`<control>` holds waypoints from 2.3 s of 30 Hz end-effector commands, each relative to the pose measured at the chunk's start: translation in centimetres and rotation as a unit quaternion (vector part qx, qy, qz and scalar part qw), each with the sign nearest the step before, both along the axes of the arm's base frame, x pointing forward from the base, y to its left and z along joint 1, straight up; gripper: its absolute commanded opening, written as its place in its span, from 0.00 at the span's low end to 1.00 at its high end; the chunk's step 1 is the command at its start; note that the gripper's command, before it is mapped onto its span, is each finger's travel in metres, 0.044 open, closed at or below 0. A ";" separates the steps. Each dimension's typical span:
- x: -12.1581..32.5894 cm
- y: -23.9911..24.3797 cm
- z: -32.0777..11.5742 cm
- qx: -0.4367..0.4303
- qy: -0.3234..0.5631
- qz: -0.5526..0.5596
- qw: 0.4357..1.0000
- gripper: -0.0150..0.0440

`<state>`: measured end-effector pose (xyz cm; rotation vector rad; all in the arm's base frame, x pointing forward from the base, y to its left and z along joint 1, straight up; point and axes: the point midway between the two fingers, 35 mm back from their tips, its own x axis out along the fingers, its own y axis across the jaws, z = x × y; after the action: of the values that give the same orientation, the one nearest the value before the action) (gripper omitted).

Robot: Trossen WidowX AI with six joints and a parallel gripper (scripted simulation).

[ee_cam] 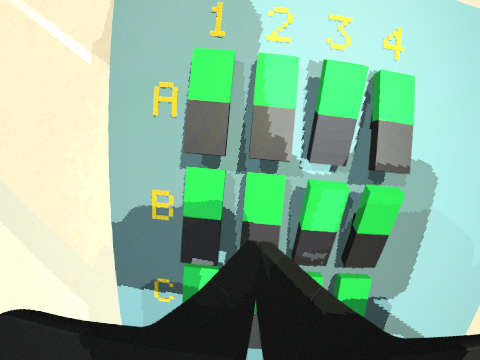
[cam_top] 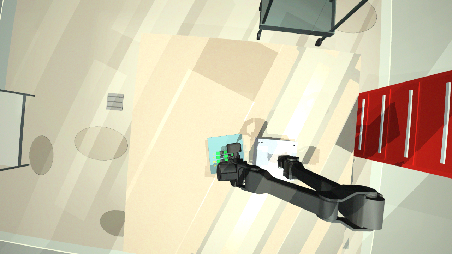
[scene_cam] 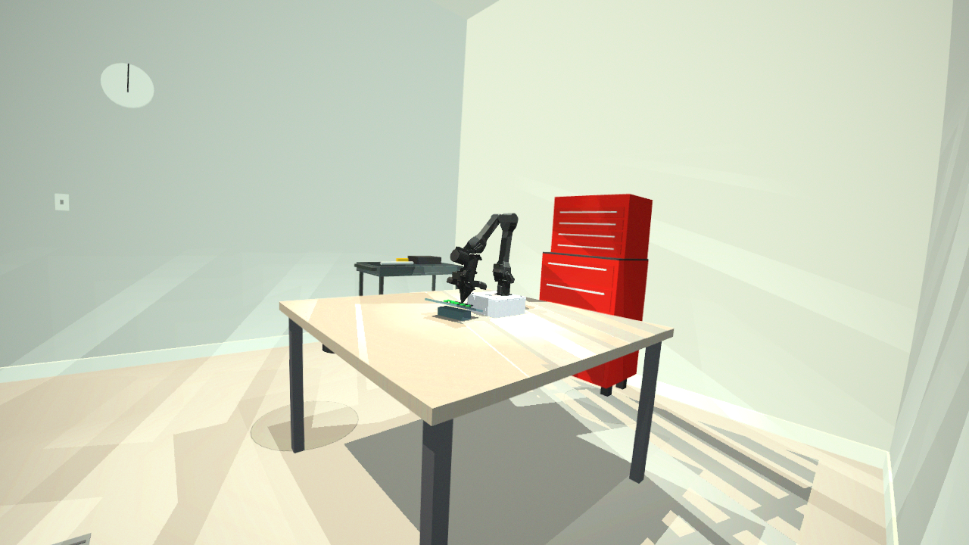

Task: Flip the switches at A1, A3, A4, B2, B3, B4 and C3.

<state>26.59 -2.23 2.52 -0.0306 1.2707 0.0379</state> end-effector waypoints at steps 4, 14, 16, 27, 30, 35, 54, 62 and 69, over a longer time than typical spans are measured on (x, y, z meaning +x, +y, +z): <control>0.0 0.0 -0.1 -0.001 0.000 -0.003 1.000 0.25; 0.1 0.0 -0.2 -0.001 0.000 -0.003 1.000 0.25; 0.1 0.0 -0.3 -0.001 0.000 -0.003 1.000 0.25; 0.1 0.0 -0.4 -0.001 0.000 -0.003 1.000 0.25; 0.1 0.0 -0.4 -0.001 0.000 -0.003 1.000 0.25; 0.1 0.0 -0.5 -0.001 0.000 -0.003 1.000 0.25; 0.4 -2.1 6.3 -0.003 0.012 -0.003 1.000 0.25; 1.4 -2.1 2.9 -0.003 0.025 -0.003 1.000 0.25; 1.6 -2.1 2.0 -0.003 0.025 -0.003 1.000 0.25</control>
<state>28.24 -4.33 5.35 -0.0313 1.3133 0.0313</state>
